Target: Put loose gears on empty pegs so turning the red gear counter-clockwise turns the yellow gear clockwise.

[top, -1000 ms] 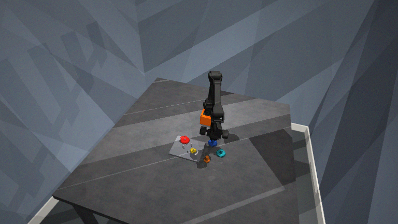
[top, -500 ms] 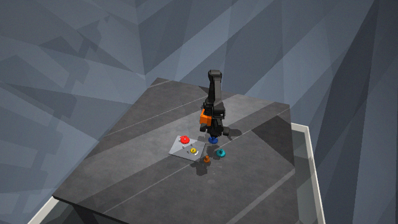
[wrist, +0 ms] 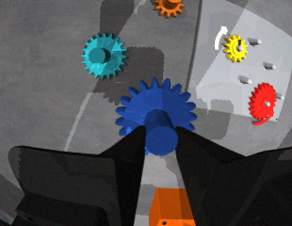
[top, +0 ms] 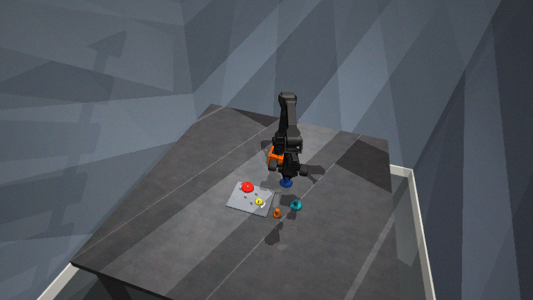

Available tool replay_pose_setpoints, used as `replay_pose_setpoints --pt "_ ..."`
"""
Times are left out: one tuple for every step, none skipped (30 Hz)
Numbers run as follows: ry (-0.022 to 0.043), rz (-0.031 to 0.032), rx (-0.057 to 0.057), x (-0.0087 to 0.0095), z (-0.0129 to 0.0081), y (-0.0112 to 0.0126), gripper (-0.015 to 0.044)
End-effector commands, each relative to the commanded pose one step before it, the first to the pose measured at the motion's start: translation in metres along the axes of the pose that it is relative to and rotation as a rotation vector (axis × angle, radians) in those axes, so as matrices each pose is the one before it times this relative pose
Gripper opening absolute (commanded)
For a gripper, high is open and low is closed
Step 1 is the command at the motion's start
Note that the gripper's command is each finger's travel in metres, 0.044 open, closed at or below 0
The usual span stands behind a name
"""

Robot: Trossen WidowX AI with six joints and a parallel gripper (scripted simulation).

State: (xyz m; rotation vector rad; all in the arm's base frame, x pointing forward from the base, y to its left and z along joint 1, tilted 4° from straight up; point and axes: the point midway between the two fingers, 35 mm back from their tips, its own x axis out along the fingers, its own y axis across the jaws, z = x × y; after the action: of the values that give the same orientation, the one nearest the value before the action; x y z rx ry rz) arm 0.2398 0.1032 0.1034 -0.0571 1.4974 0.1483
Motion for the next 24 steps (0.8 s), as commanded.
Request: replay_pose_setpoints --pt "-0.00651 0.00575 -0.0068 -0.01449 0.00037 0.0006 0.0" --pt "0.00002 -0.00002 0.0 -0.00264 -0.0003 -0.00009 0.0" --pt "0.00002 -0.00002 0.0 -0.00264 -0.00032 -0.0001 0.0" --pt "0.00003 -0.00002 0.0 -0.00264 -0.00035 -0.00011 0.0" --pt "0.00003 -0.00002 0.0 -0.00264 -0.00038 -0.00011 0.0" --pt "0.00003 -0.00002 0.0 -0.00265 -0.00041 -0.00012 0.0" --pt "0.00004 -0.00002 0.0 -0.00265 -0.00044 -0.00013 0.0" --pt "0.00004 -0.00002 0.0 -0.00265 -0.00047 -0.00013 0.0" --pt "0.00004 -0.00002 0.0 -0.00265 -0.00049 -0.00014 0.0" --pt "0.00005 -0.00003 0.0 -0.00265 -0.00052 -0.00015 0.0" --pt "0.00005 -0.00003 0.0 -0.00265 -0.00055 -0.00015 0.0" --pt "0.00004 -0.00002 0.0 -0.00219 -0.00048 -0.00013 0.0" --pt "0.00003 -0.00001 0.0 -0.00132 -0.0003 -0.00008 0.0" --pt "0.00001 0.0 0.0 -0.00044 -0.0001 -0.00003 0.0" --pt "0.0 0.0 0.0 0.0 0.0 0.0 0.0" --pt "0.0 -0.00008 0.0 0.00015 0.00024 -0.00025 0.0" --pt "0.00001 -0.00024 -0.0001 0.00044 0.00072 -0.00076 0.0" --pt "0.00002 -0.0004 -0.0002 0.00074 0.00119 -0.00128 0.0" --pt "0.00002 -0.00047 -0.0003 0.00089 0.00142 -0.00155 0.0" --pt "0.00003 -0.00047 -0.0003 0.00089 0.00141 -0.00157 0.0" --pt "0.00003 -0.00047 -0.0003 0.0009 0.00139 -0.00159 0.0" --pt "0.00003 -0.00046 -0.0003 0.0009 0.00138 -0.00161 0.0" --pt "0.00003 -0.00045 -0.0002 0.0009 0.00137 -0.00163 0.0" --pt "-0.00004 -0.0003 0.0 0.00085 0.0014 -0.00167 0.0"
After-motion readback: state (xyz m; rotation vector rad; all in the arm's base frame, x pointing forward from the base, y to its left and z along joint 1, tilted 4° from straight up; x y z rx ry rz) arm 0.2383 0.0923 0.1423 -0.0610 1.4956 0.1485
